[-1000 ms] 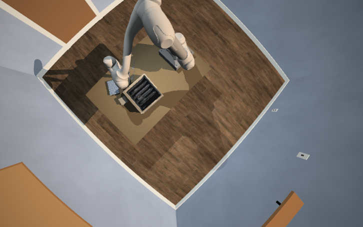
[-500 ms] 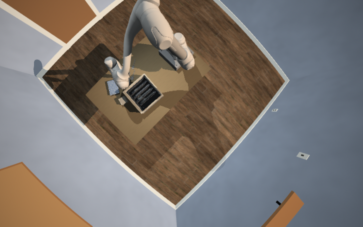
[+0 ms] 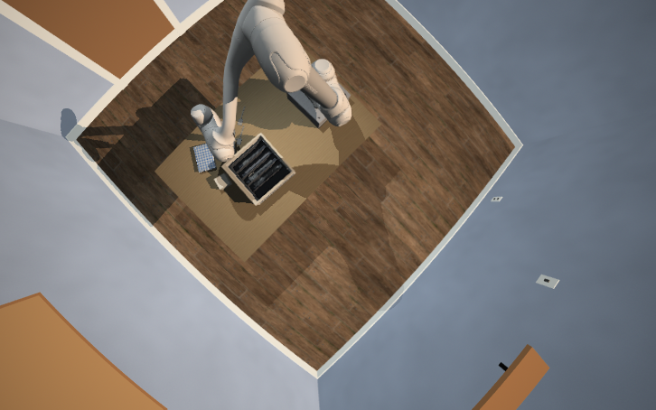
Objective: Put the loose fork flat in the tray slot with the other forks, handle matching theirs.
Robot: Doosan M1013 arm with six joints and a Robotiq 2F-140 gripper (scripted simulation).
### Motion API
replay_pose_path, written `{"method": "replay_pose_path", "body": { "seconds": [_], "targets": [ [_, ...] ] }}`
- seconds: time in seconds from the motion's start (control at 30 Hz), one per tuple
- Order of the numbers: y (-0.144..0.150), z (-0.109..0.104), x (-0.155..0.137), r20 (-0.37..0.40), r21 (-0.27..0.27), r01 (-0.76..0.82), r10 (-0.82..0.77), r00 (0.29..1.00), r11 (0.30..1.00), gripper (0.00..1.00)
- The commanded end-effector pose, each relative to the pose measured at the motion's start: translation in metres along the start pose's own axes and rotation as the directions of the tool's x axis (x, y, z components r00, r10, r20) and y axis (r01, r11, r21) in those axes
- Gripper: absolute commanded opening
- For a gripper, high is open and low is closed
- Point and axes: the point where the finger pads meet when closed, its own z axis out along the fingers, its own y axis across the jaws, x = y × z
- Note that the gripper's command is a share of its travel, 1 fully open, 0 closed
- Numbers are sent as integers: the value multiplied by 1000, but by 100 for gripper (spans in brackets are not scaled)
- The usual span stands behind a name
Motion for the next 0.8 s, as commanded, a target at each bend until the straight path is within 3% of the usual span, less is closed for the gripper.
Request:
{"method": "replay_pose_path", "body": {
  "seconds": [0.0,0.77],
  "targets": [
    [0,4,0,0,0,0,0,1000,1000,18],
    [0,11,0,0,0,0,0,1000,1000,18]
  ]
}}
